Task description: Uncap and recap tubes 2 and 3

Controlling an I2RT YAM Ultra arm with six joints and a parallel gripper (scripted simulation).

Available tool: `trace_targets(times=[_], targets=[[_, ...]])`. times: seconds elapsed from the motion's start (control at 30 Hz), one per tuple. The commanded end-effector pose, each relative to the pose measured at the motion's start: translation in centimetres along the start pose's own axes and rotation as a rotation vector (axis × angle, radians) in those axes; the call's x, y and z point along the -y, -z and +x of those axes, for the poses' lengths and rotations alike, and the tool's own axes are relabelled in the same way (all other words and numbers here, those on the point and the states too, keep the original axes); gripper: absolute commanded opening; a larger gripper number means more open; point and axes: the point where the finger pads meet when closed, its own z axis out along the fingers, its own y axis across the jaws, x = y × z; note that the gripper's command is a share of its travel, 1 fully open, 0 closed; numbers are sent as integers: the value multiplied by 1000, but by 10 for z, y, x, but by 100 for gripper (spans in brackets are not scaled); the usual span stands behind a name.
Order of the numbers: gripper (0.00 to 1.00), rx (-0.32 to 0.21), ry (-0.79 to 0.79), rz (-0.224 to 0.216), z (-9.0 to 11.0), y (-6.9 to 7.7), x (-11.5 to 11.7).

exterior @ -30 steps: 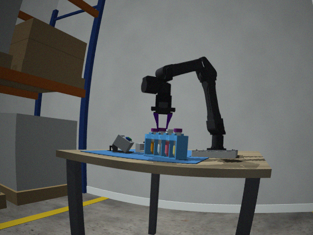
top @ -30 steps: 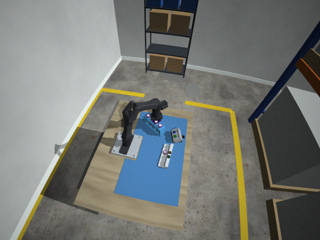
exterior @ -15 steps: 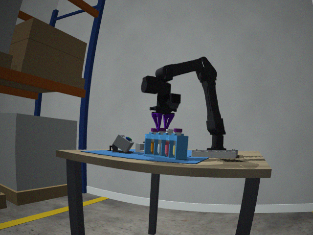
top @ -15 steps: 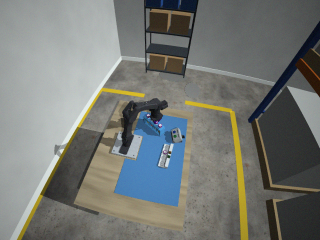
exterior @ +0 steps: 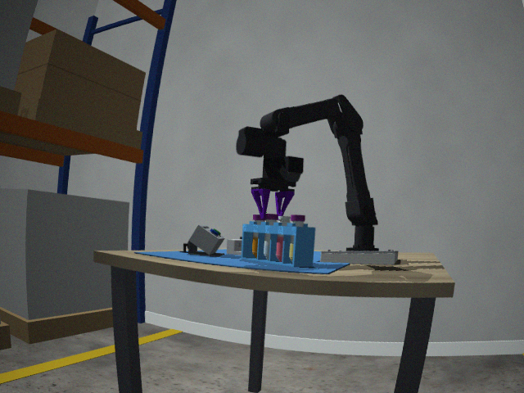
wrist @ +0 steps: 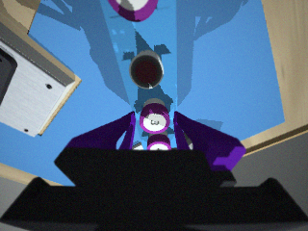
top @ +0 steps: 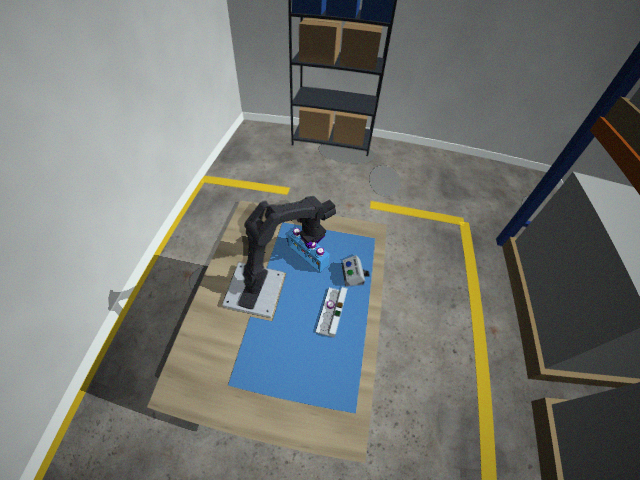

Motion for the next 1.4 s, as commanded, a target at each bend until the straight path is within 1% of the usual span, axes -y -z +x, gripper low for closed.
trace_targets(times=[0.0,0.1,0.13,0.17,0.2,0.23,0.3,0.37,0.4,0.47,0.5,0.53,0.57,0.6,0.63,0.7,0.73,0.77,0.87,0.97,1.23,1.27,1.37], targets=[[49,4,-152,11,-1,5,1],[49,5,-387,11,-1,6,2],[49,5,-402,11,-1,6,2],[49,5,-485,11,-1,7,2],[49,5,-485,11,-1,7,2],[49,6,-569,10,-1,7,2],[49,6,-569,10,-1,7,2],[49,7,-735,10,0,8,2],[49,7,-735,10,-1,8,2],[49,7,-886,10,0,9,2],[49,8,-902,10,0,9,2],[49,8,-985,9,0,10,2],[49,8,-985,9,0,10,2],[49,9,-1069,9,0,10,2],[49,9,-1069,9,0,10,2],[49,9,-1220,9,0,11,2],[49,9,-1235,9,0,11,2],[49,10,-1319,8,0,11,2],[49,10,-1319,8,-1,11,2],[49,11,-1561,7,-1,11,2],[49,11,-1576,7,-1,12,2],[0,11,-1576,7,-1,12,2],[0,11,-1576,7,-1,12,2]])
